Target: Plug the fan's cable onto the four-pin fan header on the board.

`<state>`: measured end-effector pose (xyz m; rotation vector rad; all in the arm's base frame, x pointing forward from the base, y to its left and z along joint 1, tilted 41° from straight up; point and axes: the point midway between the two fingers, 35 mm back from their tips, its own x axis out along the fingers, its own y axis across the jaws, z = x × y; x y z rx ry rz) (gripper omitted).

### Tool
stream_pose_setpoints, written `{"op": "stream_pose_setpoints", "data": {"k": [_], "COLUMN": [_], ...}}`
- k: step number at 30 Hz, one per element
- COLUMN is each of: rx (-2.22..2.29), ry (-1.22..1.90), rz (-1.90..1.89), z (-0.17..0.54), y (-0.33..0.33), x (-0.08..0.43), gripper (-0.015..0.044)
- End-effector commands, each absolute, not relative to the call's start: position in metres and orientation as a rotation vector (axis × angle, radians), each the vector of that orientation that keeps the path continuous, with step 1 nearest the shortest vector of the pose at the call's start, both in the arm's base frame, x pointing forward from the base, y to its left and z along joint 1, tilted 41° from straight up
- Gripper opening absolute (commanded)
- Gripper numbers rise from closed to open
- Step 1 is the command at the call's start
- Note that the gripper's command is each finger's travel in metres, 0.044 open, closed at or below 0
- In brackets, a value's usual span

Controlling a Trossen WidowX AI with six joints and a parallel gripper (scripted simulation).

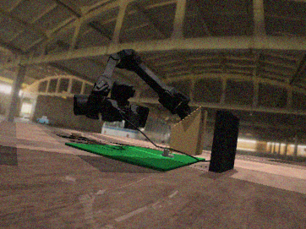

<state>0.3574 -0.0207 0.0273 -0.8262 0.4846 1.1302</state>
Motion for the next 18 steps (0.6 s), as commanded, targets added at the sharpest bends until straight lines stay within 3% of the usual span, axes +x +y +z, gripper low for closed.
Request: {"op": "stream_pose_setpoints", "data": {"k": [1, 18], "rx": [-0.824, -0.827], "ry": [0.487, 0.485], "rz": [1.130, 1.130], "z": [0.025, 0.014], "y": [-0.022, -0.031], "x": [0.358, 0.360], "gripper": [0.0000, 0.0000]}}
